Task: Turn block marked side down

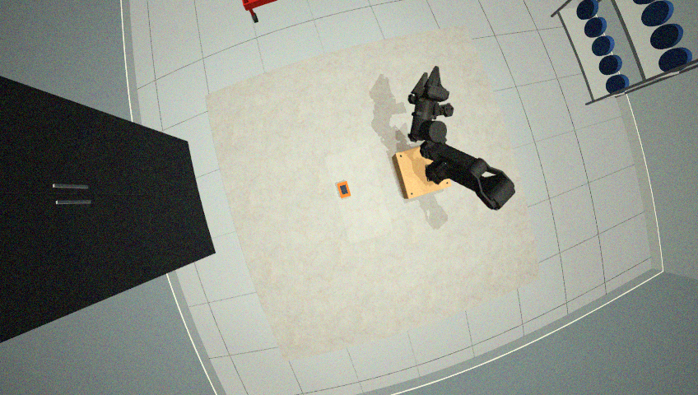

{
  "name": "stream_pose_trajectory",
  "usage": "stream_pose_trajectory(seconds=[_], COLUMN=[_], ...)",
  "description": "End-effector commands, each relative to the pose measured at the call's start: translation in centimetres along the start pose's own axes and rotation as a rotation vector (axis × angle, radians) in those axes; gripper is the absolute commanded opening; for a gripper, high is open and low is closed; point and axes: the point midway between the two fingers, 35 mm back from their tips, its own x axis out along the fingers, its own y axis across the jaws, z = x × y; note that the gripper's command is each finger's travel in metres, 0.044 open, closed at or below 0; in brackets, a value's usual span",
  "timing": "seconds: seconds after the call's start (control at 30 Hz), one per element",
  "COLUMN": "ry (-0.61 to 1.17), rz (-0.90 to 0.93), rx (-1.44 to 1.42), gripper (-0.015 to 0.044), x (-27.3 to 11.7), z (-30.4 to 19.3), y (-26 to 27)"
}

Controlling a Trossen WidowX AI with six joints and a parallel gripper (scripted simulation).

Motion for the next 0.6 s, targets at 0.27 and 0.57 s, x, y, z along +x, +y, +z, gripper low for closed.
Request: stream_pose_trajectory(seconds=[0.27,0.57], ry=[0.432,1.066], rz=[-0.142,-0.155], rx=[-0.499,-1.117], gripper=[0.0440,0.0440], x=[-1.9,-10.8], z=[-11.5,-22.6], y=[-3.7,-8.7])
